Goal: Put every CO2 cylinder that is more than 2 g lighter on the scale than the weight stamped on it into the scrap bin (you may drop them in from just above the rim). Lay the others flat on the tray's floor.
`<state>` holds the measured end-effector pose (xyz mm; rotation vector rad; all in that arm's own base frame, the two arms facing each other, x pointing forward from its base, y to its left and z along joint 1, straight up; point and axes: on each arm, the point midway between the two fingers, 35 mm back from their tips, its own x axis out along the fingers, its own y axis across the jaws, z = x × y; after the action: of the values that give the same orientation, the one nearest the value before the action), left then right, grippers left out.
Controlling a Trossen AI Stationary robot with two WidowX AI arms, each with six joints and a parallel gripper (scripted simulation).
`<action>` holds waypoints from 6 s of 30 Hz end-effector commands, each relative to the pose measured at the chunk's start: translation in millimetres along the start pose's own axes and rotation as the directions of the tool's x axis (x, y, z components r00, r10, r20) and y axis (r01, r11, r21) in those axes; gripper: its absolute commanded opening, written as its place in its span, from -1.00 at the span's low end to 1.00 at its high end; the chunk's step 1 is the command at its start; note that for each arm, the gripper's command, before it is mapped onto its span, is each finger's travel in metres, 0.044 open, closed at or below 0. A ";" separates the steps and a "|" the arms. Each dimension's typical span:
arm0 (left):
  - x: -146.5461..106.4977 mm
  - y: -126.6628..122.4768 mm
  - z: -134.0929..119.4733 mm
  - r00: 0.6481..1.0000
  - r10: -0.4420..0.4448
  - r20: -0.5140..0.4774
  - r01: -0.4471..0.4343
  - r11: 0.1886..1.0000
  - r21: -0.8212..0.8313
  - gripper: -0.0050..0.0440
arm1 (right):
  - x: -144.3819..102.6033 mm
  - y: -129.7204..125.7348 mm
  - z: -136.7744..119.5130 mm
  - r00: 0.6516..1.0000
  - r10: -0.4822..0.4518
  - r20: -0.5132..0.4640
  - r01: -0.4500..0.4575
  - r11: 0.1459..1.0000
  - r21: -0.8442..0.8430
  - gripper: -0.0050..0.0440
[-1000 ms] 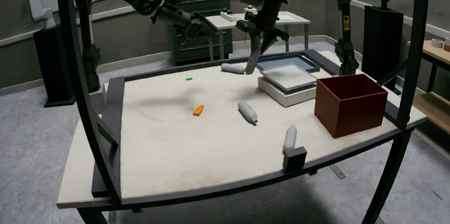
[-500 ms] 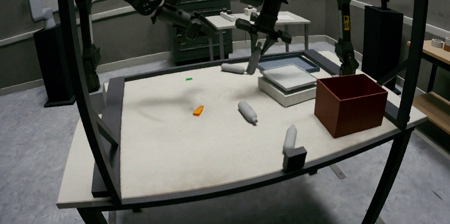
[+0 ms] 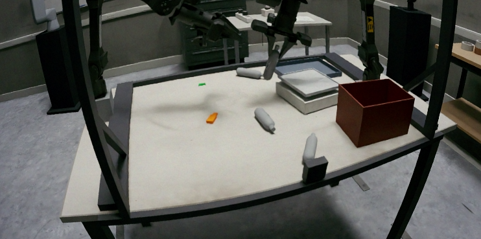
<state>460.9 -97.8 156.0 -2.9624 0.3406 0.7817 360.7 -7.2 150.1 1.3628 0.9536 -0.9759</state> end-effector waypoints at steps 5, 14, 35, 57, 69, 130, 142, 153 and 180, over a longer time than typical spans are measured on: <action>22.2 0.9 -18.9 1.000 0.000 -0.024 0.000 1.000 -0.001 1.00 | -10.3 6.4 0.2 0.999 0.036 0.001 -0.036 0.999 0.002 -1.00; 19.4 0.0 -17.8 1.000 -0.001 -0.024 0.001 1.000 0.000 1.00 | -10.3 6.4 0.2 0.999 0.036 0.001 -0.036 0.999 0.002 -1.00; -46.2 -46.2 -35.4 0.988 -0.092 -0.122 0.151 0.694 0.704 1.00 | -8.4 7.5 -1.7 0.989 -0.134 0.062 0.067 0.779 0.624 -1.00; -135.2 -57.9 -63.7 0.932 -0.159 -0.326 0.269 -0.300 0.915 1.00 | -7.3 6.5 0.0 0.963 -0.269 0.018 0.079 0.344 0.936 -1.00; -185.7 -61.4 -69.2 0.877 -0.197 -0.439 0.114 -0.802 0.586 1.00 | -9.9 6.8 -0.1 0.957 -0.290 -0.003 0.069 0.218 0.974 -1.00; -248.2 -42.7 -30.9 0.988 0.149 -0.032 0.145 -0.984 -0.098 1.00 | -27.9 -124.2 4.2 0.953 -0.302 0.002 0.068 0.222 0.973 -1.00; -157.8 -36.7 -60.4 0.997 0.076 0.012 0.077 -0.996 -0.048 1.00 | -6.2 -132.1 4.3 0.946 -0.323 0.002 0.073 0.220 0.973 -1.00; -63.5 10.8 -71.8 1.000 0.002 0.012 0.002 -1.000 0.002 1.00 | -3.6 -130.6 4.3 0.952 -0.307 0.002 0.069 0.222 0.973 -1.00; -58.0 15.9 -68.9 1.000 -0.004 0.013 -0.004 -1.000 0.004 1.00 | 20.1 -140.8 4.6 0.949 -0.316 0.002 0.072 0.221 0.973 -1.00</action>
<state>441.5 -109.9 232.2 0.0632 0.5551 -0.2193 226.9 -9.4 85.9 2.0988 0.2245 -2.1234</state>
